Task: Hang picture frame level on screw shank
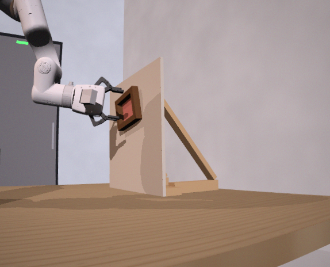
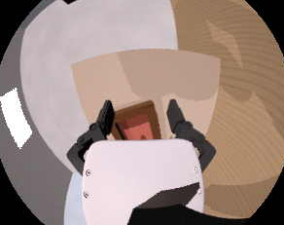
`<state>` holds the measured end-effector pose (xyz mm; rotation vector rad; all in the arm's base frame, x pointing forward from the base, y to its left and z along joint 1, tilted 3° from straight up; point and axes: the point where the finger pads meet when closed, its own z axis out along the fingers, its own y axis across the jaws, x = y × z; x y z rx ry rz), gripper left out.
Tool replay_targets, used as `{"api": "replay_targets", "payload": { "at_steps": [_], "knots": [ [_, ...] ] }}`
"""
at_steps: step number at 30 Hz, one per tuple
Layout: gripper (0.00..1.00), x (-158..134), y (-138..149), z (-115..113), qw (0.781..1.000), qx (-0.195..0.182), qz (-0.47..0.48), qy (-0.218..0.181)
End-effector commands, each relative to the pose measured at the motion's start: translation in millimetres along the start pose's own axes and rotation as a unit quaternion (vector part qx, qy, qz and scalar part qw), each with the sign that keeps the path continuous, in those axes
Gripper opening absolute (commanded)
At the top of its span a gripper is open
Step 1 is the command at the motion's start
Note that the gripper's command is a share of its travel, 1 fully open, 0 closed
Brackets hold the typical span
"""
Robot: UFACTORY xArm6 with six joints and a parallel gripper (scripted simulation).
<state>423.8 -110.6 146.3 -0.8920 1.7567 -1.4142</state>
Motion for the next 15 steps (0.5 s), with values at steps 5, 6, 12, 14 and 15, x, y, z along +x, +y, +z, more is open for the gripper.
{"api": "replay_targets", "payload": {
  "at_steps": [5, 6, 12, 14, 15],
  "knots": [
    [1.0, -6.3, -0.8, -1.8, 1.0, 0.002, -0.004, -0.009],
    [1.0, -14.0, -1.0, -4.5, 1.0, 0.004, -0.008, -0.02],
    [1.0, -58.6, -1.8, -23.8, 0.995, 0.018, -0.032, -0.089],
    [1.0, -58.6, -1.8, -23.8, 0.995, 0.018, -0.032, -0.089],
    [1.0, -58.6, -1.8, -23.8, 0.995, 0.018, -0.032, -0.089]
  ]
}}
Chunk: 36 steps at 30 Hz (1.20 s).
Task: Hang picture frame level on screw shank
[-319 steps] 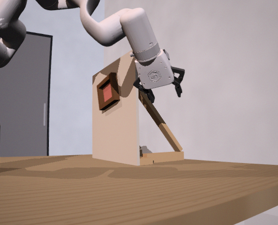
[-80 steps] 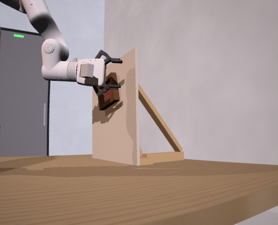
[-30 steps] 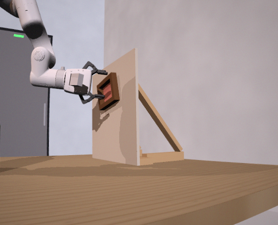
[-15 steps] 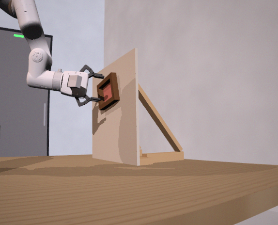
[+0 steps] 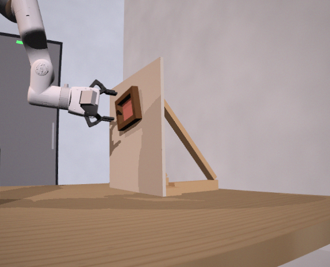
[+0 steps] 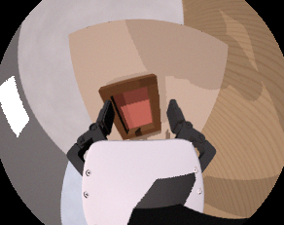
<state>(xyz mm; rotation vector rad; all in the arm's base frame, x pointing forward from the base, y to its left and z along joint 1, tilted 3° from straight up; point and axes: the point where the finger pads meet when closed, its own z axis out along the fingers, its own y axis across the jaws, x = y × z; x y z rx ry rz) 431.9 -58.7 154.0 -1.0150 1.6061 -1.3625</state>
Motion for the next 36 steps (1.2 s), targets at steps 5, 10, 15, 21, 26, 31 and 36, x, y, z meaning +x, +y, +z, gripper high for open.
{"api": "replay_targets", "payload": {
  "at_steps": [5, 10, 15, 21, 26, 31, 36],
  "knots": [
    [1.0, -9.8, -2.8, -2.0, 1.0, 0.004, -0.004, -0.012],
    [1.0, -17.5, -6.1, -3.1, 1.0, 0.011, -0.005, -0.023],
    [1.0, -22.6, -8.2, -4.0, 0.999, 0.015, -0.006, -0.03],
    [1.0, -22.6, -8.2, -4.0, 0.999, 0.015, -0.006, -0.03],
    [1.0, -38.0, -29.1, -3.6, 0.998, 0.044, -0.009, -0.046],
    [1.0, -60.8, -61.4, -6.0, 0.994, 0.088, -0.013, -0.069],
    [1.0, -60.8, -61.4, -6.0, 0.994, 0.088, -0.013, -0.069]
  ]
}}
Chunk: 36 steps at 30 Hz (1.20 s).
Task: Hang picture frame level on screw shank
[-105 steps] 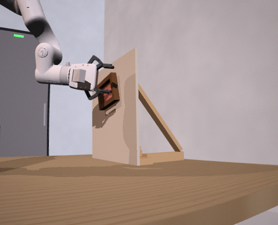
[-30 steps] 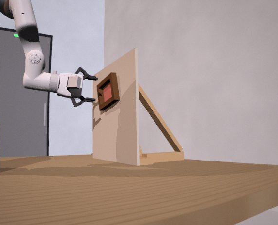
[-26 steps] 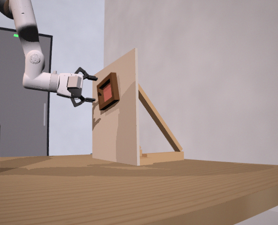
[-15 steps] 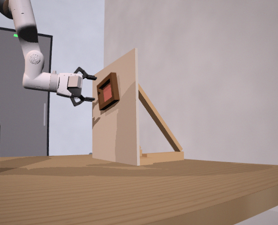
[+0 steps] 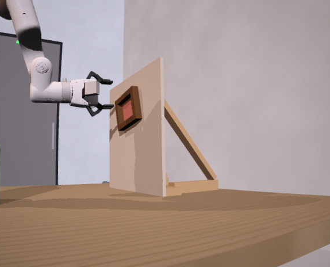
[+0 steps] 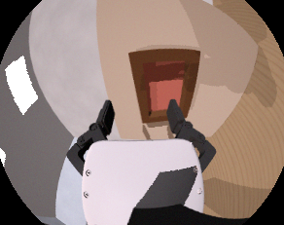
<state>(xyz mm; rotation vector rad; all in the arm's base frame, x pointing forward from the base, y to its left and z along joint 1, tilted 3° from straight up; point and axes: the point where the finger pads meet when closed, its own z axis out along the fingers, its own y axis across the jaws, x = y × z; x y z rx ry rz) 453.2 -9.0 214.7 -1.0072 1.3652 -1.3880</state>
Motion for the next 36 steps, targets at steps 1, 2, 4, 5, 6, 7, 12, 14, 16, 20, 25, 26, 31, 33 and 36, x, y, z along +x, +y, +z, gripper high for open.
{"api": "replay_targets", "payload": {
  "at_steps": [1, 2, 4, 5, 6, 7, 12, 14, 16, 20, 25, 26, 31, 33, 36],
  "knots": [
    [1.0, -2.7, -4.8, 0.9, 1.0, 0.006, -0.001, -0.003],
    [1.0, -2.7, -4.8, 0.9, 1.0, 0.006, -0.001, -0.003],
    [1.0, -2.9, -4.6, 0.8, 1.0, 0.006, -0.002, -0.003],
    [1.0, -4.3, -4.0, -0.1, 1.0, 0.005, -0.006, -0.005],
    [1.0, -7.2, -2.6, -1.9, 1.0, 0.005, -0.015, -0.009],
    [1.0, -11.2, -0.6, -4.5, 0.999, 0.004, -0.027, -0.016],
    [1.0, -23.9, 5.5, -13.3, 0.997, 0.004, -0.067, -0.036],
    [1.0, -23.9, 5.5, -13.3, 0.997, 0.004, -0.067, -0.036],
    [1.0, -23.9, 5.5, -13.3, 0.997, 0.004, -0.067, -0.036],
    [1.0, -23.9, 5.5, -13.3, 0.997, 0.004, -0.067, -0.036],
    [0.5, -23.9, 5.5, -13.3, 0.997, 0.004, -0.067, -0.036],
    [0.5, -23.9, 5.5, -13.3, 0.997, 0.004, -0.067, -0.036],
    [0.5, -23.9, 5.5, -13.3, 0.997, 0.004, -0.067, -0.036],
    [0.5, -23.9, 5.5, -13.3, 0.997, 0.004, -0.067, -0.036],
    [0.5, -23.9, 5.5, -13.3, 0.997, 0.004, -0.067, -0.036]
  ]
}}
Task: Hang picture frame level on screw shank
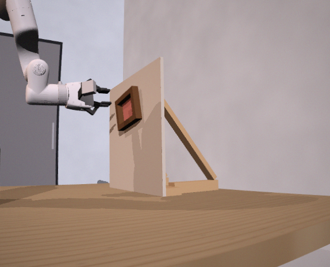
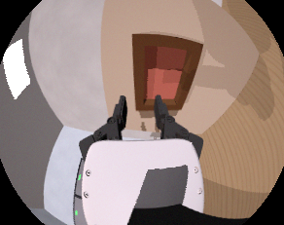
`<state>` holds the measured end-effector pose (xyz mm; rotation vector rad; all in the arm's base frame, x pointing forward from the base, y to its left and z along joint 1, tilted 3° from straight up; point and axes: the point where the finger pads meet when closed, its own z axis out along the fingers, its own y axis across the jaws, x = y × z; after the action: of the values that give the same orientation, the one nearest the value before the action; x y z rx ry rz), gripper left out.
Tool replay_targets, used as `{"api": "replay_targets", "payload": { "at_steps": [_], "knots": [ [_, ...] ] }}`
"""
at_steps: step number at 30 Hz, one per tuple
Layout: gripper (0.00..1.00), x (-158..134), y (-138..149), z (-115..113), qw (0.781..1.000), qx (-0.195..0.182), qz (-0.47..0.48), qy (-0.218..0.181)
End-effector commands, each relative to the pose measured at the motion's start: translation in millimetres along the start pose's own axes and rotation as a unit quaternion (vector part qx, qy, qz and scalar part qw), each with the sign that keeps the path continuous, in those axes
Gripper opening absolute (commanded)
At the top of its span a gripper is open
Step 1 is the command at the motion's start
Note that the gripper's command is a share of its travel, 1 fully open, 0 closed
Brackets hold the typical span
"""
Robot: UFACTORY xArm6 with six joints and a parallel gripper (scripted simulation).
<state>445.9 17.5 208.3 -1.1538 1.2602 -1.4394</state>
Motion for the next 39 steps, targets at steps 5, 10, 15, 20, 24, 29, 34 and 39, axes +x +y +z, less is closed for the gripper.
{"api": "replay_targets", "payload": {
  "at_steps": [5, 10, 15, 20, 24, 29, 34, 39],
  "knots": [
    [0.5, -0.1, -1.3, 0.7, 1.0, 0.001, 0.001, 0.0],
    [0.5, -0.1, -1.3, 0.7, 1.0, 0.001, 0.001, 0.0],
    [0.5, -0.1, -1.3, 0.7, 1.0, 0.001, 0.001, 0.0],
    [0.5, -0.2, -1.3, 0.8, 1.0, 0.001, 0.001, 0.0],
    [0.5, -1.0, -1.9, 1.6, 1.0, 0.002, 0.0, 0.0],
    [0.5, -1.9, -2.7, 2.6, 1.0, 0.003, 0.0, 0.001],
    [0.5, -2.8, -3.3, 3.5, 1.0, 0.003, 0.0, 0.001],
    [0.5, -2.8, -3.3, 3.6, 1.0, 0.003, 0.0, 0.001]
  ]
}}
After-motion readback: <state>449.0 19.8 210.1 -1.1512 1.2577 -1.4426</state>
